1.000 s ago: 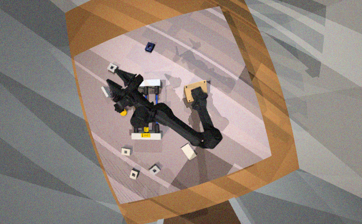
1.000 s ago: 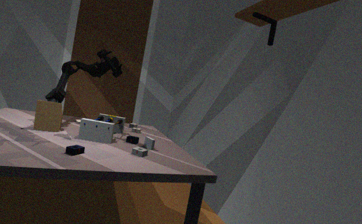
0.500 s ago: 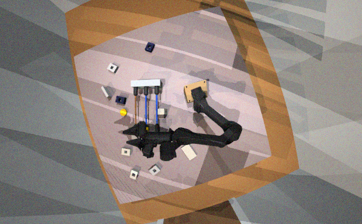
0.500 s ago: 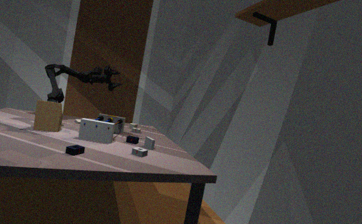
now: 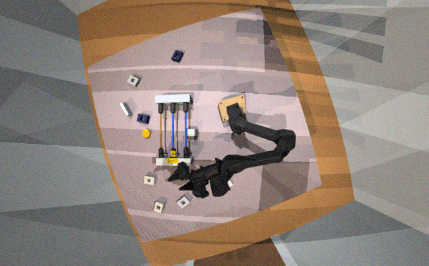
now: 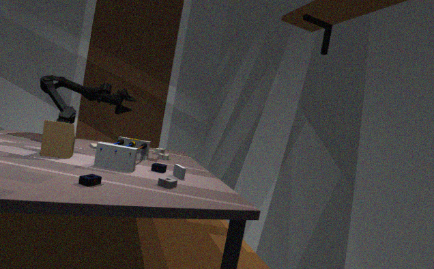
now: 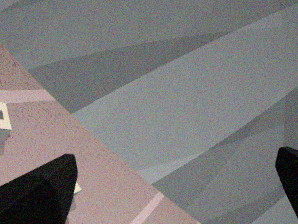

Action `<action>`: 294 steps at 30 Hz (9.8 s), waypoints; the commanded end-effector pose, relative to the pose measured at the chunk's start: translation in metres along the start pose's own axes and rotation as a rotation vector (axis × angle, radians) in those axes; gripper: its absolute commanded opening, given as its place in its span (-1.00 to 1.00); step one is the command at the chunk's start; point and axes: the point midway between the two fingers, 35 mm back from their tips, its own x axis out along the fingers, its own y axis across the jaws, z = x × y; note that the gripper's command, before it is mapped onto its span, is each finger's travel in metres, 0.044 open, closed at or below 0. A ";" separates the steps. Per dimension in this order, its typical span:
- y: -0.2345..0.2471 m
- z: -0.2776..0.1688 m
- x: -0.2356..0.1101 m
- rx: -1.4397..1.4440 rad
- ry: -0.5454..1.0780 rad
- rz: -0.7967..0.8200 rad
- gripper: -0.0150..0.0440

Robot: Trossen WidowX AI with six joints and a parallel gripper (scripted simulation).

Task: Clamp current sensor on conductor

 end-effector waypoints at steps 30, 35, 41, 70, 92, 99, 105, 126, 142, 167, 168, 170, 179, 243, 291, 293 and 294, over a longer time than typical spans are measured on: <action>0.001 -0.142 0.023 0.500 0.892 0.656 1.00; 0.001 -0.142 0.023 0.500 0.892 0.656 1.00; -0.001 -0.156 0.010 0.552 0.942 0.605 0.73; 0.015 -0.271 -0.095 0.915 1.272 0.189 0.61; 0.037 -0.296 -0.084 0.918 1.270 0.192 0.61; 0.039 -0.296 -0.084 0.919 1.267 0.199 0.35; 0.039 -0.296 -0.084 0.919 1.267 0.199 0.08; 0.041 -0.291 -0.096 0.920 1.270 0.193 -0.49; 0.054 -0.288 -0.127 0.920 1.271 0.193 -0.49; 0.020 -0.247 -0.147 0.919 1.273 0.191 0.61; 0.020 -0.247 -0.146 0.907 1.273 0.201 0.59; 0.019 -0.246 -0.144 0.810 1.265 0.280 0.59; 0.012 -0.246 -0.126 0.154 1.104 0.824 0.59; 0.044 -0.292 -0.105 -0.358 0.811 1.245 0.34; -0.047 -0.211 -0.092 -0.075 1.008 1.079 -0.49; -0.048 -0.211 -0.090 -0.021 1.043 1.044 -0.49; -0.048 -0.211 -0.089 0.006 1.060 1.027 -0.49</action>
